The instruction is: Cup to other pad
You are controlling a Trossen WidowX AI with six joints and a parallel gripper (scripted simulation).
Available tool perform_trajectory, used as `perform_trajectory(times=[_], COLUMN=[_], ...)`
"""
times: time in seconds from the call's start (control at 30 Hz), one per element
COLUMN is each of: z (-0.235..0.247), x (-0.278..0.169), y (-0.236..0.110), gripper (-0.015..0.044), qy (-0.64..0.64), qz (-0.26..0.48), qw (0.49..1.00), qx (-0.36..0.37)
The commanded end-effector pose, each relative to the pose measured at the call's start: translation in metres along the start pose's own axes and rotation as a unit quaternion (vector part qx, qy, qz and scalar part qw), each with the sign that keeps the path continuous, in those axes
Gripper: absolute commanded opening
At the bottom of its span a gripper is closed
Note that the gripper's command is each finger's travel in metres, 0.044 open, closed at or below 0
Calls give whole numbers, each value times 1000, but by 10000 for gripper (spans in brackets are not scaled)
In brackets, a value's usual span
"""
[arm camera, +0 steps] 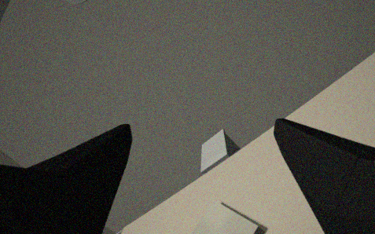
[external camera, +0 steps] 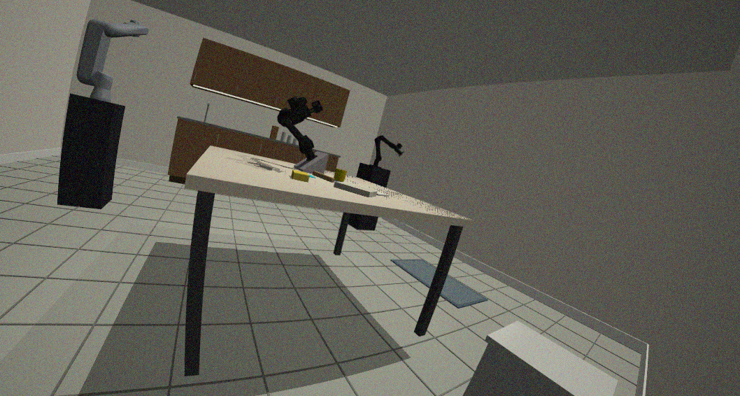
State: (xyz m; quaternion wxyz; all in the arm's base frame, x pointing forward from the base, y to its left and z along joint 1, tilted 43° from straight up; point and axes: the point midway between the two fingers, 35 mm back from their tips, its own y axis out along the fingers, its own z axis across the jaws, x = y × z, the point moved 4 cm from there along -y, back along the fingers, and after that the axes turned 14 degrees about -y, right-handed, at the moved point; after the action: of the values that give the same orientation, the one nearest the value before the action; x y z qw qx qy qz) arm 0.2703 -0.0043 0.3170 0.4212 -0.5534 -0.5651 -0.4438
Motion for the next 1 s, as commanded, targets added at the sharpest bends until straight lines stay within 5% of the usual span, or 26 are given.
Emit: perform_trajectory(times=[0.0,0.27,0.57,0.77,0.97], z=[1,75,151,178,187], x=[-2,-97,-199,-248,-275], y=[2,41,19,-18,-51], gripper=[374,167,167,167,167], qy=[6,203,274,222,139], qz=[6,290,547,603,569], qw=[1000,935,779,700,671], qx=[2,26,-138,-311,-454])
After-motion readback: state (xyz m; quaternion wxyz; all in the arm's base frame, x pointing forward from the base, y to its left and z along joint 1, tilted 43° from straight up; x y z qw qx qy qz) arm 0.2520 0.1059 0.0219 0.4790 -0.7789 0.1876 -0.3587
